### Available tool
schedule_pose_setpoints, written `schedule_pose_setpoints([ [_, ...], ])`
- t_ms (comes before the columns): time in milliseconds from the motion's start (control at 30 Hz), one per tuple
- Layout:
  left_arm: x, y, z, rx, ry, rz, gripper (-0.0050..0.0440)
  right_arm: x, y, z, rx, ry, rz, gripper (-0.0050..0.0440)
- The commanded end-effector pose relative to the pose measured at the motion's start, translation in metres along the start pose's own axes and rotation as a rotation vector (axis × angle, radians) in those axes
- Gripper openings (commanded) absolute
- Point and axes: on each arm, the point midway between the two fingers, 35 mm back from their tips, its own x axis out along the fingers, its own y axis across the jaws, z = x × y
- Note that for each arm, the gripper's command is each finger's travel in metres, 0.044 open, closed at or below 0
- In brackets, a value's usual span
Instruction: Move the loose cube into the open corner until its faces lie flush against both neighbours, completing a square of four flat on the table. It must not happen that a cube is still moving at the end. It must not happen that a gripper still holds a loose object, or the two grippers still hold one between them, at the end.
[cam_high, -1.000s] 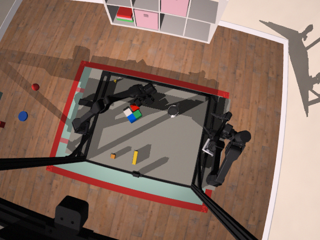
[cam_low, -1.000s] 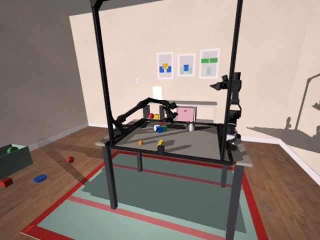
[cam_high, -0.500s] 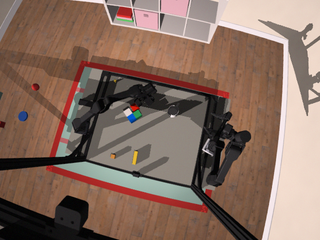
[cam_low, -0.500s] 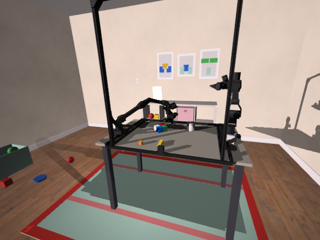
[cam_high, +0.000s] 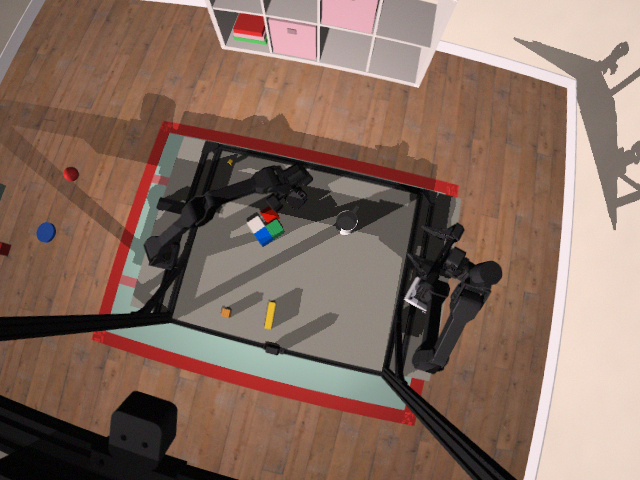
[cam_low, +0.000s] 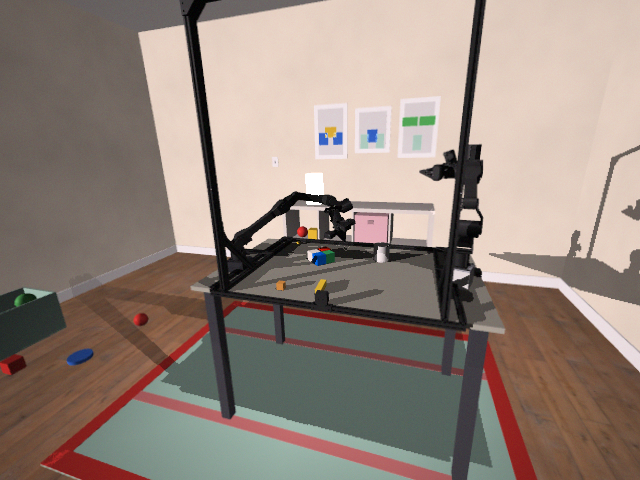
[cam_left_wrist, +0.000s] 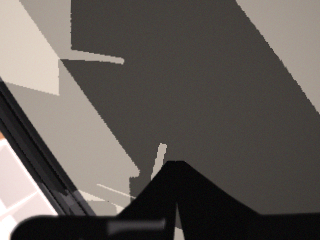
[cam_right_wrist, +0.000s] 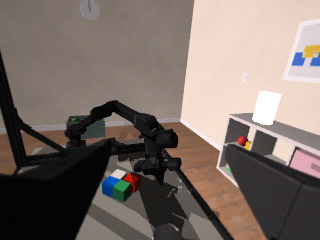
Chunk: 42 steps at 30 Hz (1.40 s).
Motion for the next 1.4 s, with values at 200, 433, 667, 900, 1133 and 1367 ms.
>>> schedule_pose_setpoints([
  [200,-0.007,0.003,0.001,0.001,-0.004,0.011,0.0000,0.000,0.001,0.000,0.005,0.000,0.004,0.0400],
  [433,-0.007,0.003,0.001,0.001,-0.004,0.011,0.0000,0.000,0.001,0.000,0.005,0.000,0.004,0.0400],
  [667,-0.026,-0.050,0.001,0.000,0.054,-0.220,0.0000,0.000,0.001,0.000,0.005,0.000,0.004,0.0400],
  [900,-0.030,-0.057,0.000,0.000,0.062,-0.251,0.0000,0.000,0.001,0.000,0.005,0.000,0.004,0.0400],
  [1133,-0.030,-0.057,0.000,0.000,0.062,-0.251,0.0000,0.000,0.001,0.000,0.005,0.000,0.004,0.0400],
  [1367,-0.030,-0.057,0.000,0.000,0.062,-0.251,0.0000,0.000,0.001,0.000,0.005,0.000,0.004,0.0400],
])
